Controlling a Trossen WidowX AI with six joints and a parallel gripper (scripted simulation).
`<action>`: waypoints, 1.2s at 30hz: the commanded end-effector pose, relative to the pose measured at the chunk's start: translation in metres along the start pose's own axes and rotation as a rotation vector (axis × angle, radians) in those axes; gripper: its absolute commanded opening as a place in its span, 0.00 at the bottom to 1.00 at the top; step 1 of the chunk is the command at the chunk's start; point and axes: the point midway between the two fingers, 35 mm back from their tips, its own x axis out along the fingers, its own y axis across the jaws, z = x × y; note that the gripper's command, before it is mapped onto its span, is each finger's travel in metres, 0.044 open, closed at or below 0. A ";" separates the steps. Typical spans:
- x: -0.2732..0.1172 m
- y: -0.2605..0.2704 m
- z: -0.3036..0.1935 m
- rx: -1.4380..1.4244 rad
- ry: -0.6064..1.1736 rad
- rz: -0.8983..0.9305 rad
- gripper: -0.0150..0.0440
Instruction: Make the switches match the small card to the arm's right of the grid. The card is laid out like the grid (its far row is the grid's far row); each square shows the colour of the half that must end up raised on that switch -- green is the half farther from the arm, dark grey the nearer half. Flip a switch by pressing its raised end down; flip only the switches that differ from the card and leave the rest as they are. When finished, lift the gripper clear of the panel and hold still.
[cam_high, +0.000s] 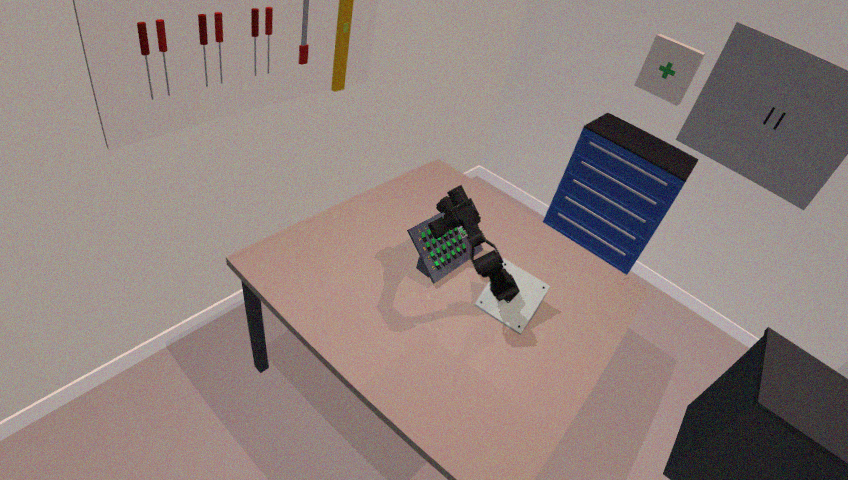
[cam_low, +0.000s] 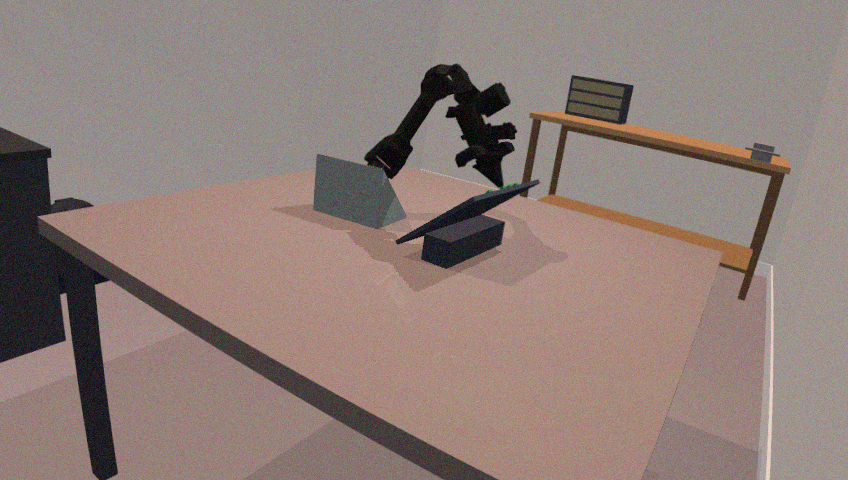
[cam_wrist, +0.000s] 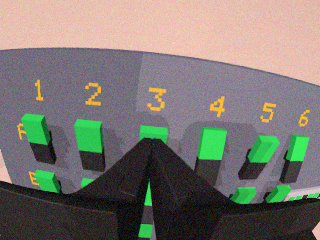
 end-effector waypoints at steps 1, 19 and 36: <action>0.001 -0.001 0.000 0.004 0.000 -0.003 0.25; 0.003 -0.001 0.000 0.004 0.000 -0.003 0.25; 0.005 -0.001 0.000 0.004 0.000 -0.003 0.25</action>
